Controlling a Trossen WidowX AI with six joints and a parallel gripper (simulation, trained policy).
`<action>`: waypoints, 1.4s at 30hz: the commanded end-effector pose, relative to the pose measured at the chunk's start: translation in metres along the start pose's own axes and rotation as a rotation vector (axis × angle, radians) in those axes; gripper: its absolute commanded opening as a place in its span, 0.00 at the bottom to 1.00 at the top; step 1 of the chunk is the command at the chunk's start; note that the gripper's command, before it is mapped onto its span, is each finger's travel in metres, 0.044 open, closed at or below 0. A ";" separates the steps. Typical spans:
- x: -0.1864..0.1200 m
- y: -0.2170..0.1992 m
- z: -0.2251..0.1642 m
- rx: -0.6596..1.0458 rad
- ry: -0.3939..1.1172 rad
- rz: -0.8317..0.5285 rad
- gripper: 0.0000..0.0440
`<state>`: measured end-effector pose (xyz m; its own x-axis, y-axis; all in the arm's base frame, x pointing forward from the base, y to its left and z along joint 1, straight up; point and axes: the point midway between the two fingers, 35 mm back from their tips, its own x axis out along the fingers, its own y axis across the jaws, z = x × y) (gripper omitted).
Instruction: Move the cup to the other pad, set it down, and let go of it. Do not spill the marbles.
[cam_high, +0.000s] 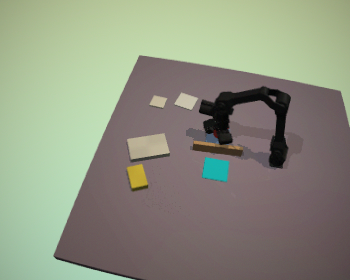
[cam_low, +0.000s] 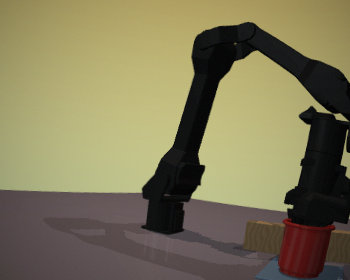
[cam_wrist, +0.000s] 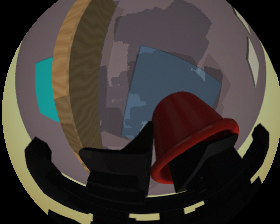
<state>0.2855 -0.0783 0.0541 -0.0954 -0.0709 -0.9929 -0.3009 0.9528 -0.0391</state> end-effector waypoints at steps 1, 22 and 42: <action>-0.004 -0.001 0.000 -0.054 -0.002 0.002 0.00; -0.051 0.008 0.017 -0.206 -0.067 -0.022 0.01; -0.087 0.050 0.051 -0.307 -0.161 -0.058 0.00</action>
<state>0.3229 -0.0204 0.1282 0.0516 -0.0587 -0.9969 -0.5643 0.8219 -0.0776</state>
